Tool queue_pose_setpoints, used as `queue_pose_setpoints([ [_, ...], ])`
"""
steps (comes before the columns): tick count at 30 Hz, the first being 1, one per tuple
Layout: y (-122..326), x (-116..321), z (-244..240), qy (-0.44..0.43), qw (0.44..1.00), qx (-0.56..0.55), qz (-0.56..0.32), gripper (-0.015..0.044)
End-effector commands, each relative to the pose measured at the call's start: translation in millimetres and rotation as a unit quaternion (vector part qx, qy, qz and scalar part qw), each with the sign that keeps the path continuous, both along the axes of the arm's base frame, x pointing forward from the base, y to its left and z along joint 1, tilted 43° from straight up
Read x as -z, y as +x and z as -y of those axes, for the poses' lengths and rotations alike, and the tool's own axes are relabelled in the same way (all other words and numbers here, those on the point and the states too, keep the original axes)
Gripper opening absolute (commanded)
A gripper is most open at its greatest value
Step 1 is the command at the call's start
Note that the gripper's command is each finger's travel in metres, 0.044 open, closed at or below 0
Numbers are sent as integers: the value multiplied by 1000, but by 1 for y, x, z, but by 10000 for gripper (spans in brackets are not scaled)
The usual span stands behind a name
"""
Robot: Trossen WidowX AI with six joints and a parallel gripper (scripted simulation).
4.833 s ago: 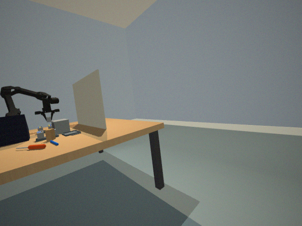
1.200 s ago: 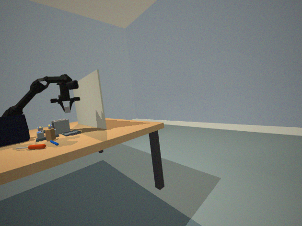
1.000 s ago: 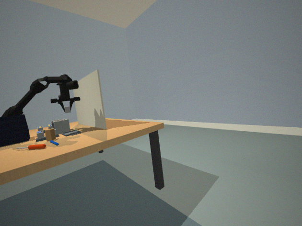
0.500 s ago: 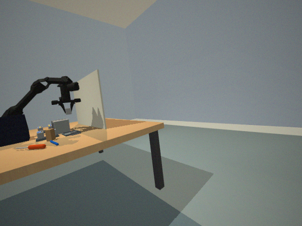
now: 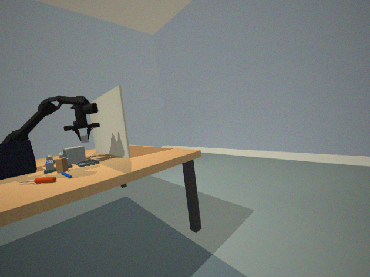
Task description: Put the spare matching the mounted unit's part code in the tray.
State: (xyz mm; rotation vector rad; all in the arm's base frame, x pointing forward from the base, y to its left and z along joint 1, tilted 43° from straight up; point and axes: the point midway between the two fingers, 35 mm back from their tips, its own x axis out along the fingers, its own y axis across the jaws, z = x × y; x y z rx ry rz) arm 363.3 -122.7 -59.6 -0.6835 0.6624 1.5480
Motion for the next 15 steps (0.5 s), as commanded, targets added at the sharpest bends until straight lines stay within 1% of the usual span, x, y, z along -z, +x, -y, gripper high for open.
queue_pose_setpoints([
  [1, 0, 4, -4, 3, 1000, 2, -2, 0],
  [15, 0, 14, -12, 3, 1000, 2, -1, 0],
])
